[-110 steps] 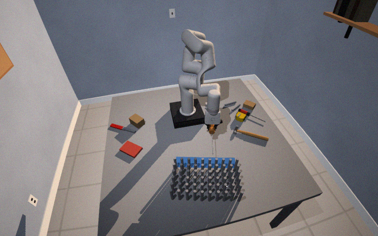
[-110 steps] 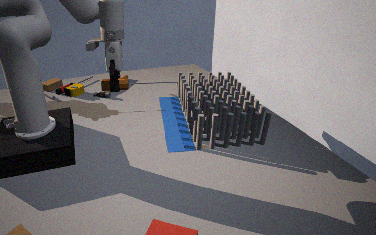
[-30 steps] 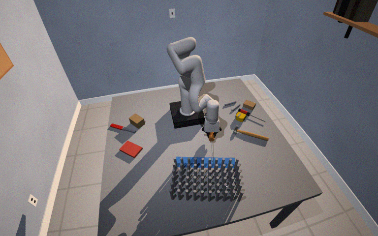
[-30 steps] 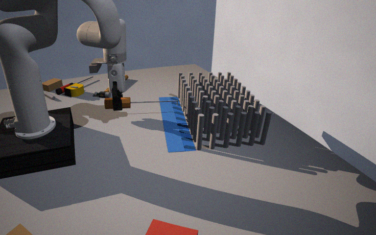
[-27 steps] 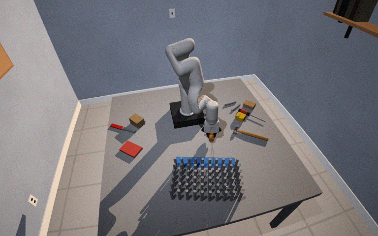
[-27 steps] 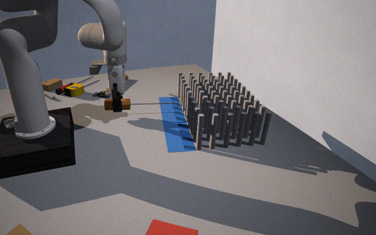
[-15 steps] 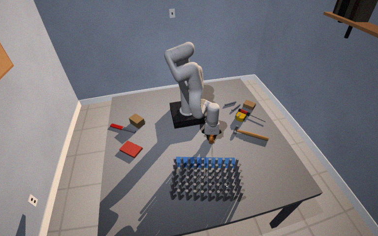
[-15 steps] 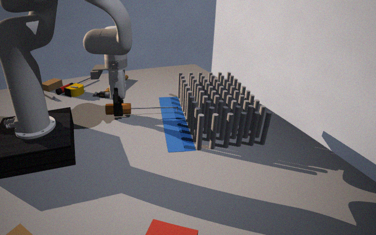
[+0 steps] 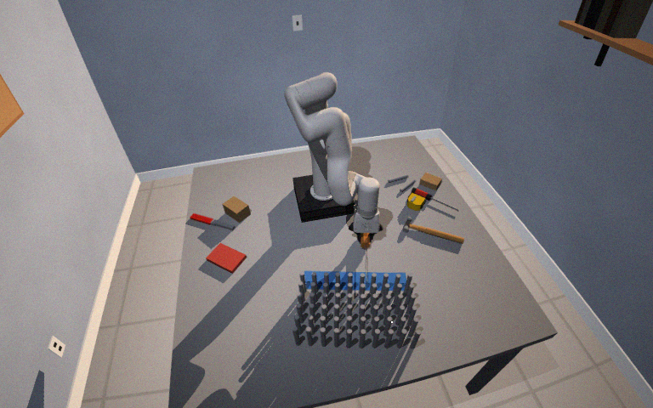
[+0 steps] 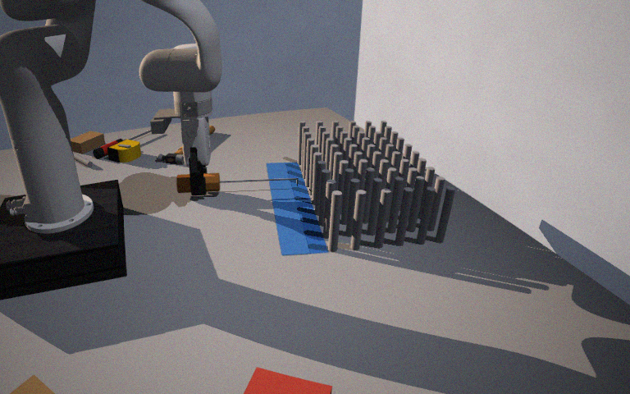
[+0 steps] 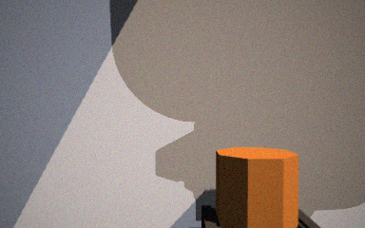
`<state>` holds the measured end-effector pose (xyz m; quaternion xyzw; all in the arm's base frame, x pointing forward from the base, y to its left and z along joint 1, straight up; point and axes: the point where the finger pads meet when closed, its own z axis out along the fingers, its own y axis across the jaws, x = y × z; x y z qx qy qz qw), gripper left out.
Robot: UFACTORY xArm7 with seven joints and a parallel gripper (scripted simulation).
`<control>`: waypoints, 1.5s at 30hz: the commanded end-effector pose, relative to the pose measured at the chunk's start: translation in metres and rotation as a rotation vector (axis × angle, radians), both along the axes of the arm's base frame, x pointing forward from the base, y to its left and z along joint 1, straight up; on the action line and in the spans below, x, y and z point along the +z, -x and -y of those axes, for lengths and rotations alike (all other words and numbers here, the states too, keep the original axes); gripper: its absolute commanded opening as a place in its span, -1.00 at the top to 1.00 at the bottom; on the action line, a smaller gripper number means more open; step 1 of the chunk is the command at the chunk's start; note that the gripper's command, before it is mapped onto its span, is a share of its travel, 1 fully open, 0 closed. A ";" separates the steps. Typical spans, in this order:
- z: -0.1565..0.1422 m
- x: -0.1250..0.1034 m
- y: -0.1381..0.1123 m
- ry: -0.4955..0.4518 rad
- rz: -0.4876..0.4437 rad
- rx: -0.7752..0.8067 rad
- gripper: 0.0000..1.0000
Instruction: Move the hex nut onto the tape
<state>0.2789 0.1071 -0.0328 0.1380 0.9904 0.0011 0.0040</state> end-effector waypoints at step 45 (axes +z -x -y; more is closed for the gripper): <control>0.025 0.001 -0.089 0.000 0.002 0.001 1.00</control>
